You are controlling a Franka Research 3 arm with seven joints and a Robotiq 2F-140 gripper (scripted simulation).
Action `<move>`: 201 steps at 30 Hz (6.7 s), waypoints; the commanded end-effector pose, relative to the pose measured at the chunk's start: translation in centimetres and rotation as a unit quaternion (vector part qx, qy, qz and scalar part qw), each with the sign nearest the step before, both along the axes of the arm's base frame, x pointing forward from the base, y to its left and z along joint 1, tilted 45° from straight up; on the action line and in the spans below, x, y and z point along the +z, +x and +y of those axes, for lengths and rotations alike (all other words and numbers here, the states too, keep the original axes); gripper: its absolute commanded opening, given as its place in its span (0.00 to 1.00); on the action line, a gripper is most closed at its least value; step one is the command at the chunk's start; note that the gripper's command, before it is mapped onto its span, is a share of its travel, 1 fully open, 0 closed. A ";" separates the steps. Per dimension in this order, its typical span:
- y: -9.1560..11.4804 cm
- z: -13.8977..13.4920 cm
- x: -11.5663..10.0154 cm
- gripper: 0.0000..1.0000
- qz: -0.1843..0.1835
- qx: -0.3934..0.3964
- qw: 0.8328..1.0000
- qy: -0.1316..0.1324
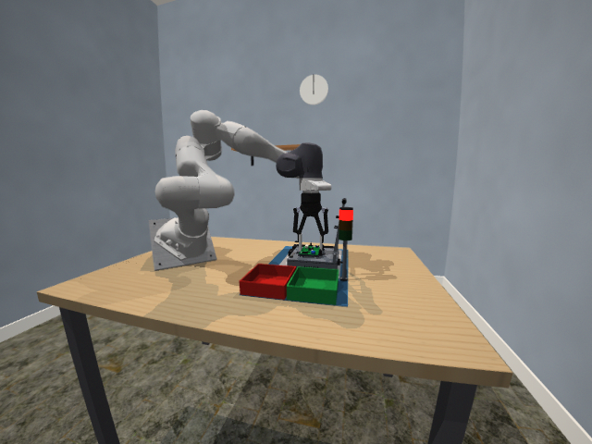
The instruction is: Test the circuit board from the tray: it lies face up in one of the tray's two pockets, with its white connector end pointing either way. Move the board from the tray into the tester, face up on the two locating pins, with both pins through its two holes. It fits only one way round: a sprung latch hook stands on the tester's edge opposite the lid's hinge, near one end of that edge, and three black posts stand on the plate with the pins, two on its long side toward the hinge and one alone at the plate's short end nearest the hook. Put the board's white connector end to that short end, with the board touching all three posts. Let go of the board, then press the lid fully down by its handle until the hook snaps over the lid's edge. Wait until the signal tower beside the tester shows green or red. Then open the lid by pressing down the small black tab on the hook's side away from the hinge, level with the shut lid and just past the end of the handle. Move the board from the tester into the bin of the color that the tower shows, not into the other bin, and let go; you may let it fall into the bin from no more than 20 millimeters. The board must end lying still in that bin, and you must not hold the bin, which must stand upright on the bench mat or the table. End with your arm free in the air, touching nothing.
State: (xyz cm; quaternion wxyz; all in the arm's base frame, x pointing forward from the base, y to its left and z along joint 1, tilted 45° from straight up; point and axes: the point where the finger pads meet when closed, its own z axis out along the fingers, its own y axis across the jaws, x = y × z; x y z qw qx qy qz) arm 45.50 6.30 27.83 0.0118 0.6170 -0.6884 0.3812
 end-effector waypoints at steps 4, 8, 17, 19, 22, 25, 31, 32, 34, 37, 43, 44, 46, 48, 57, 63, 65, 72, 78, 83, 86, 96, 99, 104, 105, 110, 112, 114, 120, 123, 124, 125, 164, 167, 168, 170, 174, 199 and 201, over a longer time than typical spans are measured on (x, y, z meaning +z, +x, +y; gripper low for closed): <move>-0.1 0.0 0.0 0.51 0.001 0.000 1.000 0.000; -0.1 0.0 0.0 0.51 0.001 0.000 1.000 0.000; -0.1 0.0 0.0 0.51 0.001 0.000 1.000 0.000; -0.1 0.0 0.0 0.49 0.001 0.000 1.000 0.000; -0.1 0.0 0.0 0.49 0.001 0.000 1.000 0.000; -0.1 0.0 0.0 0.49 0.001 0.000 1.000 0.000; -0.1 0.0 0.0 0.49 0.001 0.000 1.000 0.000; -0.1 0.0 0.0 0.49 0.001 0.000 1.000 0.000; -0.1 0.0 0.0 0.47 0.001 0.000 1.000 0.000; -0.1 0.0 0.0 0.47 0.001 0.000 1.000 0.000; -0.1 0.0 0.0 0.47 0.001 0.000 1.000 0.000; -0.1 0.0 0.0 0.47 0.001 0.000 1.000 0.000; -0.1 0.0 0.0 0.46 0.001 0.000 1.000 0.000; -0.1 0.0 0.0 0.46 0.001 0.000 1.000 0.000; -0.1 0.0 0.0 0.46 0.001 0.000 1.000 0.000; -0.1 0.0 0.0 0.46 0.001 0.000 1.000 0.000; -0.1 0.0 0.0 0.46 0.001 0.000 1.000 0.000; -0.1 0.0 0.0 0.46 0.001 0.000 1.000 0.000; -0.1 0.0 0.0 0.46 0.001 0.000 1.000 0.000; -0.1 0.0 0.1 0.46 0.001 0.000 1.000 0.000; -0.2 0.1 0.2 0.46 0.001 0.000 1.000 0.000; -0.3 0.2 0.3 0.46 0.001 0.000 1.000 0.000; -0.3 0.2 0.3 0.46 0.001 0.000 1.000 0.000; -0.4 0.3 0.4 0.46 0.001 0.000 1.000 0.000; -0.4 0.3 0.5 0.46 0.001 0.000 1.000 0.000; -0.4 0.3 0.5 0.46 0.001 0.000 1.000 0.000; -0.5 0.4 0.6 0.46 0.001 0.000 1.000 0.000; -0.5 0.4 0.6 0.46 0.001 0.000 1.000 0.000; -0.5 0.5 0.7 0.46 0.001 0.000 1.000 0.000; -0.6 0.5 0.7 0.46 0.001 0.000 1.000 0.000; -0.6 0.5 0.7 0.46 0.001 0.000 1.000 0.000; -0.6 0.5 0.7 0.46 0.001 0.000 1.000 0.000; -1.0 1.0 1.4 0.46 0.001 0.000 1.000 0.000; -1.0 1.0 1.4 0.46 0.001 0.000 1.000 0.000; -1.0 1.0 1.4 0.46 0.001 0.000 1.000 0.000; -1.0 1.0 1.4 0.46 0.001 0.000 1.000 0.000; -1.1 1.1 1.5 0.46 0.001 0.000 1.000 0.000; -4.3 4.9 6.6 0.46 0.001 0.000 1.000 0.000; -4.4 5.1 6.7 0.46 0.001 0.000 1.000 0.000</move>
